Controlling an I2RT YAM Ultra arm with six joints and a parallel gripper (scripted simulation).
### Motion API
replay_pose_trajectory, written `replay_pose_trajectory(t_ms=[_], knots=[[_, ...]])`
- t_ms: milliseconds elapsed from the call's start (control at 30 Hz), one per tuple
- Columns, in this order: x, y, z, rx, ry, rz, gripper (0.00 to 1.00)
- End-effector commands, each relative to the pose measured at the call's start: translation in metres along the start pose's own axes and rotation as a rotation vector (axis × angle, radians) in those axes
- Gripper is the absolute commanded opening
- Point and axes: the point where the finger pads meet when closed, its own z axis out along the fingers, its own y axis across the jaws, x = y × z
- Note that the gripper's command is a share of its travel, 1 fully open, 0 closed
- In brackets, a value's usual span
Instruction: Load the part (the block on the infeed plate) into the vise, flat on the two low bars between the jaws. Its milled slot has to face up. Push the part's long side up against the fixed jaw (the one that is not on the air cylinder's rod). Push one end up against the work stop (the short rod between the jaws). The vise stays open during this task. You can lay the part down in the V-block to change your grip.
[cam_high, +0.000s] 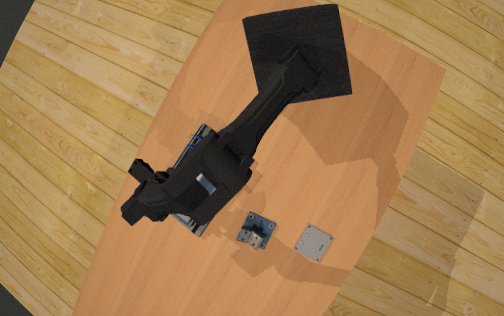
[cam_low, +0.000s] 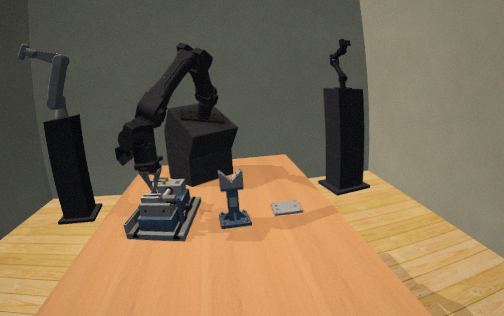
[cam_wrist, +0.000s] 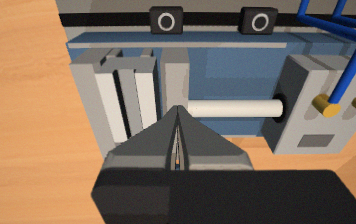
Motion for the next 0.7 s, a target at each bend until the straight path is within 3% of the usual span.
replay_pose_trajectory(t_ms=[0,667], knots=[[-0.007,0.016,-0.020,-0.047,-0.029,-0.013,0.00],[-0.011,0.015,-0.009,-0.043,-0.028,-0.007,0.00]])
